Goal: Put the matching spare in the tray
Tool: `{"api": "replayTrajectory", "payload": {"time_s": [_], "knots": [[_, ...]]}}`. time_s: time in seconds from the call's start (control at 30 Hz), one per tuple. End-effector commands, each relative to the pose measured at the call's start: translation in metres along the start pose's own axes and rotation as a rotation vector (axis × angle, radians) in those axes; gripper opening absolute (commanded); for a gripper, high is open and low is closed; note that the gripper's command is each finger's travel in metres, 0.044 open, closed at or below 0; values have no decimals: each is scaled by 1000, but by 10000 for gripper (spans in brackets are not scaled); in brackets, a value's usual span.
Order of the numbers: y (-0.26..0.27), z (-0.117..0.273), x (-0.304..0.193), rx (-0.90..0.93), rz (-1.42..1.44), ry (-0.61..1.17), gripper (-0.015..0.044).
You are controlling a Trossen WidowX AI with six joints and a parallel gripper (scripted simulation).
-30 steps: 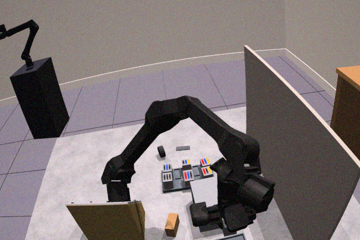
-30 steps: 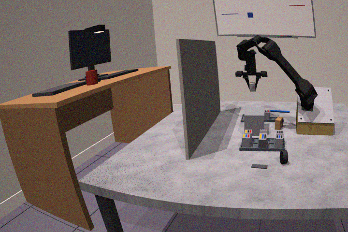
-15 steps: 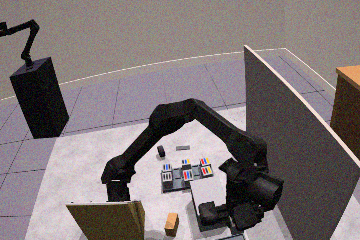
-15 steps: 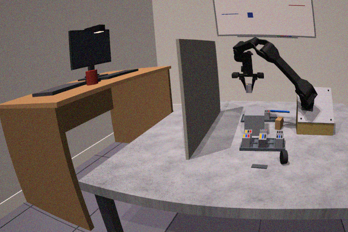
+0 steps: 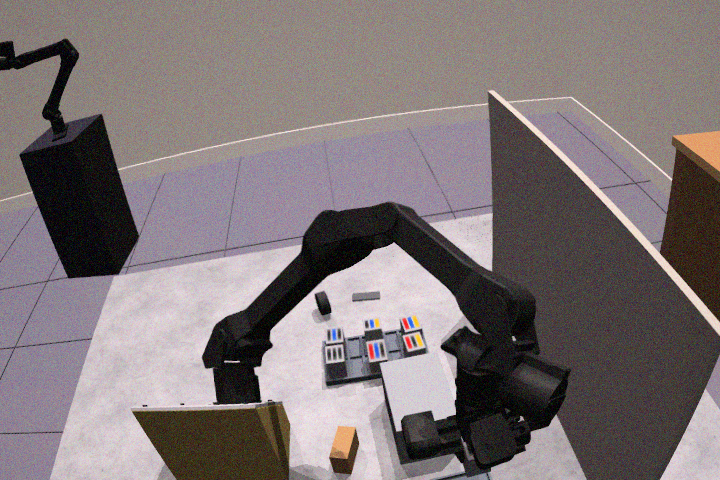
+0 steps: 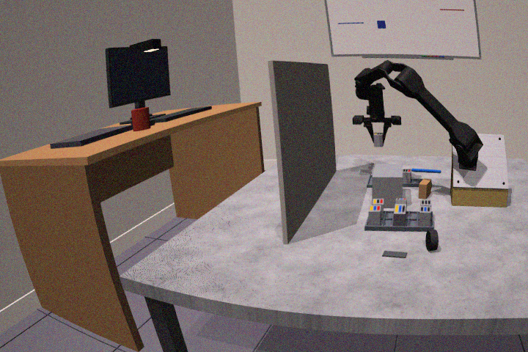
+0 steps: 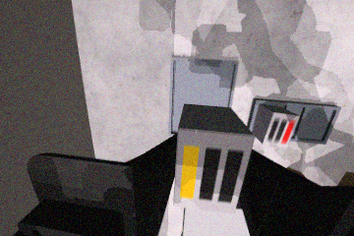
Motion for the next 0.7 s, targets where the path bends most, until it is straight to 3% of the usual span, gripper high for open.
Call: {"api": "replayTrajectory", "payload": {"time_s": [0.0, 0.67], "knots": [[0, -4, 0, 5, -6, 5, 0], [2, -25, 2, 5, -6, 3, 0]]}}
Point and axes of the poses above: the point midway between the two fingers, 35 mm back from their tips, its own z axis back along the fingers, its own y axis across the jaws, x = y × z, the point moved 4 cm from there along z, back along the fingers, and after that the axes turned 14 degrees about z, right-handed, at the moved point
